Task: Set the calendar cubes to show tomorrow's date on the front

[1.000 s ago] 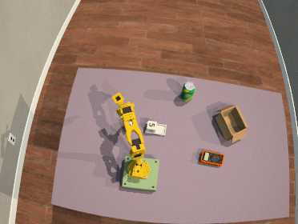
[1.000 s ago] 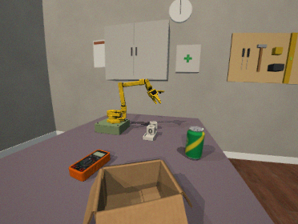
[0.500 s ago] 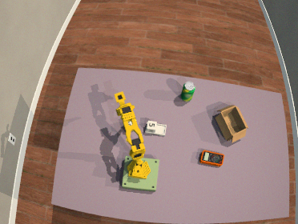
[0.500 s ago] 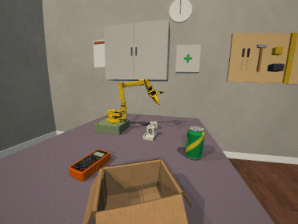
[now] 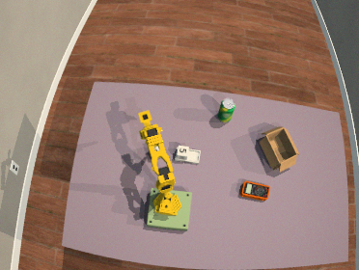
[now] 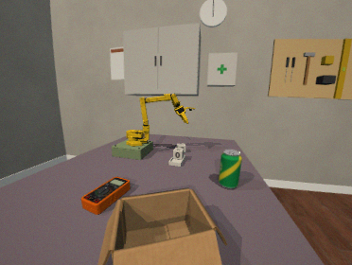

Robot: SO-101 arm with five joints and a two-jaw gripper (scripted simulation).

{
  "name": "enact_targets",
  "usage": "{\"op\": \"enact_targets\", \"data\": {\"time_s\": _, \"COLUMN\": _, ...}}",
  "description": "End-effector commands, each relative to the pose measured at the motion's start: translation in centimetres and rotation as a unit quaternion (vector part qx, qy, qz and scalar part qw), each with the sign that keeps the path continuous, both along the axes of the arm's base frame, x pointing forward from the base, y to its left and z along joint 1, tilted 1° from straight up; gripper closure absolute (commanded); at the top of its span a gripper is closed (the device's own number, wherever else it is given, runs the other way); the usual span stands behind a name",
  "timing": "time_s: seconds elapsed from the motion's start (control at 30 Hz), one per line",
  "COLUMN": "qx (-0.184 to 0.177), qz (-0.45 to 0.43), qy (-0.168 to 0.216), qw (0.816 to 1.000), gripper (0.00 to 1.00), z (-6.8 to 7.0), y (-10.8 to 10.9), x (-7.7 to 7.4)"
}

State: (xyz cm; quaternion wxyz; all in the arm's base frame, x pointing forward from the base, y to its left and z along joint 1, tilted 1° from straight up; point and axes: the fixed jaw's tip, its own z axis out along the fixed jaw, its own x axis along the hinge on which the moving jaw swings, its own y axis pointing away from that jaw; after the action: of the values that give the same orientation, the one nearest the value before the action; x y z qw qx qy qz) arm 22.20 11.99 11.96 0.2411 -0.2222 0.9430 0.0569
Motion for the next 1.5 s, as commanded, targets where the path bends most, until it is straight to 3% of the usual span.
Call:
{"op": "enact_targets", "data": {"time_s": 0.0, "qx": 0.003, "qz": -0.001, "qy": -0.001, "qw": 1.000, "gripper": 0.65, "z": 0.0, "y": 0.3, "x": 0.2}}
{"op": "enact_targets", "data": {"time_s": 0.17, "qx": 0.002, "qz": -0.001, "qy": 0.001, "qw": 1.000, "gripper": 0.65, "z": -0.1, "y": 0.3, "x": 0.2}}
{"op": "enact_targets", "data": {"time_s": 0.3, "qx": -0.007, "qz": -0.001, "qy": 0.019, "qw": 1.000, "gripper": 0.65, "z": -1.0, "y": 0.3, "x": 0.2}}
{"op": "enact_targets", "data": {"time_s": 0.57, "qx": -0.053, "qz": -0.001, "qy": 0.110, "qw": 0.992, "gripper": 0.65, "z": -5.6, "y": 0.0, "x": -0.4}}
{"op": "enact_targets", "data": {"time_s": 0.63, "qx": -0.053, "qz": -0.001, "qy": 0.110, "qw": 0.992, "gripper": 0.65, "z": -5.6, "y": 0.0, "x": -0.4}}
{"op": "enact_targets", "data": {"time_s": 0.8, "qx": -0.086, "qz": -0.001, "qy": 0.174, "qw": 0.981, "gripper": 0.65, "z": -8.7, "y": -0.5, "x": -1.3}}
{"op": "enact_targets", "data": {"time_s": 0.93, "qx": -0.103, "qz": -0.001, "qy": 0.207, "qw": 0.973, "gripper": 0.65, "z": -10.3, "y": -0.8, "x": -2.0}}
{"op": "enact_targets", "data": {"time_s": 1.47, "qx": -0.108, "qz": -0.002, "qy": 0.218, "qw": 0.970, "gripper": 0.65, "z": -10.9, "y": -0.6, "x": -2.2}}
